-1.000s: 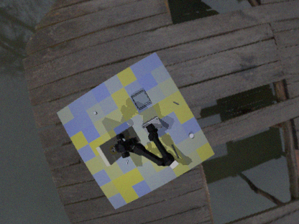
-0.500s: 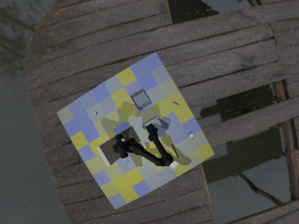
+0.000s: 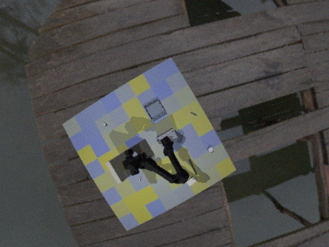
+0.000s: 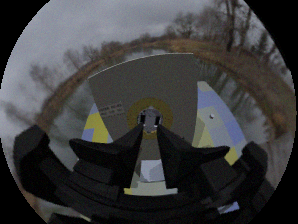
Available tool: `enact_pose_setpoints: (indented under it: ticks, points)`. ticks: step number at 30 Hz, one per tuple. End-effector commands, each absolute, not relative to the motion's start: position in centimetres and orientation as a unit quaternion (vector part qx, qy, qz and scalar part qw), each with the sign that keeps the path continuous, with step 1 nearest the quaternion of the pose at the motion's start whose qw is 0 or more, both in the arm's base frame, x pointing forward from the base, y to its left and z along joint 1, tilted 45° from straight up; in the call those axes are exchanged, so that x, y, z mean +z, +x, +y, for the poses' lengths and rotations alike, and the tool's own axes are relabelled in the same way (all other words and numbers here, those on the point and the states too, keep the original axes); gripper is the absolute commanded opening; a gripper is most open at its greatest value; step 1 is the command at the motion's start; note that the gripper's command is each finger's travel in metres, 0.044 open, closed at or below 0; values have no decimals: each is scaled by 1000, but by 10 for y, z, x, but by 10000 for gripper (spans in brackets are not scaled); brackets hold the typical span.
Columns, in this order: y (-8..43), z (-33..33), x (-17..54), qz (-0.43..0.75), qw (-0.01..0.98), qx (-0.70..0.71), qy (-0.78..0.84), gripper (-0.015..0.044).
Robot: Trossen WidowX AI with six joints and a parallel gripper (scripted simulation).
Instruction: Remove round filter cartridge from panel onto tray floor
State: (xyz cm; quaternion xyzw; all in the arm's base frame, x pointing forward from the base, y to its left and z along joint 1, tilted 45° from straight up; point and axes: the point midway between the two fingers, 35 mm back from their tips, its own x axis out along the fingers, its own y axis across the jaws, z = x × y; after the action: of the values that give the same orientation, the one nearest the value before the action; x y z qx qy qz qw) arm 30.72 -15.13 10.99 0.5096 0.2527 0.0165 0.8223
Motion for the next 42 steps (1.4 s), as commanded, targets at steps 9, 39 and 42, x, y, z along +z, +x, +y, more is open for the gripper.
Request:
enact_pose_setpoints:
  ticks: [9, 39, 42]
  points:
    - [318, -145, 103, 252, 820, 15, 514, 98]
    - [321, -146, 102, 252, 820, 15, 514, 98]
    - [321, -146, 102, 252, 820, 15, 514, 98]
